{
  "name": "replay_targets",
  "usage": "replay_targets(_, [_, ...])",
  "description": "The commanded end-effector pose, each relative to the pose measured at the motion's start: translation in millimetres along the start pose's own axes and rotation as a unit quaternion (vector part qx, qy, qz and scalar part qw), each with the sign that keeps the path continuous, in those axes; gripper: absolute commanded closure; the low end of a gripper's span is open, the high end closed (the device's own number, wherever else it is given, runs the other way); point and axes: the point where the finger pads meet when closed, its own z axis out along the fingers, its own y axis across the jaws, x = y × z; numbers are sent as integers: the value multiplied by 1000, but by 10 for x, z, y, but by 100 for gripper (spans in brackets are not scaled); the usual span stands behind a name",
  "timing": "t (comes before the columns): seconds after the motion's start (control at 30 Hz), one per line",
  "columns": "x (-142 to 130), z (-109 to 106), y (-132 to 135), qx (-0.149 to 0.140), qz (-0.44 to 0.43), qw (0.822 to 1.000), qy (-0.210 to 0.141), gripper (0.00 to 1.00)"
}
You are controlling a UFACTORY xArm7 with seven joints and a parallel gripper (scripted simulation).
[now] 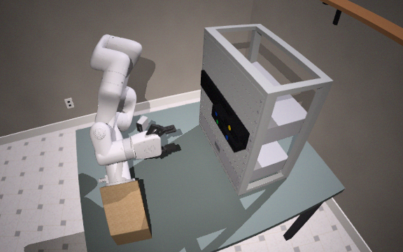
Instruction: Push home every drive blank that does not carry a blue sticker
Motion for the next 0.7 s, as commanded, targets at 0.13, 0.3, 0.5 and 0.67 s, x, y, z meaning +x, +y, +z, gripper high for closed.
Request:
replay_targets(0.13, [-41,-20,16,-7,11,1000,-7,0])
replay_targets(0.3, [-50,-25,17,-9,14,1000,-9,0])
replay_targets(0.5, [-52,-26,18,-10,15,1000,-9,0])
replay_targets(0.67, [-52,-26,18,-10,15,1000,-9,0])
